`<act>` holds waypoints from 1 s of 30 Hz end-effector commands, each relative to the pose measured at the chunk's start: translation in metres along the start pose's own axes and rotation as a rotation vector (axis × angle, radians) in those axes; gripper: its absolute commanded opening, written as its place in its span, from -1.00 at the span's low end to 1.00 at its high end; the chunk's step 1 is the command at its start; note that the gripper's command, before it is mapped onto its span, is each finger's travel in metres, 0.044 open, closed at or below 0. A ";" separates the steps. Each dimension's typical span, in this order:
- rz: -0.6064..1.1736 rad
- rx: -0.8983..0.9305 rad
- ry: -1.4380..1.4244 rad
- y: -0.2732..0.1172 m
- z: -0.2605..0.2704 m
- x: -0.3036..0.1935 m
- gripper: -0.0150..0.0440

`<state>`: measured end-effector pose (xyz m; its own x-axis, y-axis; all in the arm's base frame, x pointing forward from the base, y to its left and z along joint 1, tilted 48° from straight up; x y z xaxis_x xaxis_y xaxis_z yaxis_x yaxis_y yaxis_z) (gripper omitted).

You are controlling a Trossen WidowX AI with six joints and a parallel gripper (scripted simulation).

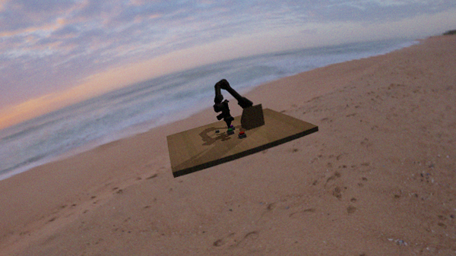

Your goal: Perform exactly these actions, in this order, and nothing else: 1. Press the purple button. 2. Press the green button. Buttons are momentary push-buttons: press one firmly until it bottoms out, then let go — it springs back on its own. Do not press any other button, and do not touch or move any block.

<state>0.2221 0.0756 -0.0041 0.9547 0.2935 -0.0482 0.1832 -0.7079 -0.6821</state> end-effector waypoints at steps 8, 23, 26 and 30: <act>0.008 -0.008 -0.010 0.021 0.000 -0.003 -0.42; 0.008 -0.009 -0.010 0.023 0.000 -0.003 -0.42; 0.008 -0.009 -0.010 0.023 0.000 -0.003 -0.42; 0.008 -0.009 -0.010 0.023 0.000 -0.003 -0.42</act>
<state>0.2249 0.0596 -0.0187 0.9547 0.2931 -0.0517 0.1820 -0.7123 -0.6779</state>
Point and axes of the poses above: the point midway between the two fingers, 35 mm back from their tips, its own y axis out along the fingers, its own z axis across the jaws, x = y × z, the point moved 4 cm from there along -y, back along the fingers, and after that the axes turned 10 degrees about -y, right-handed, at the moved point
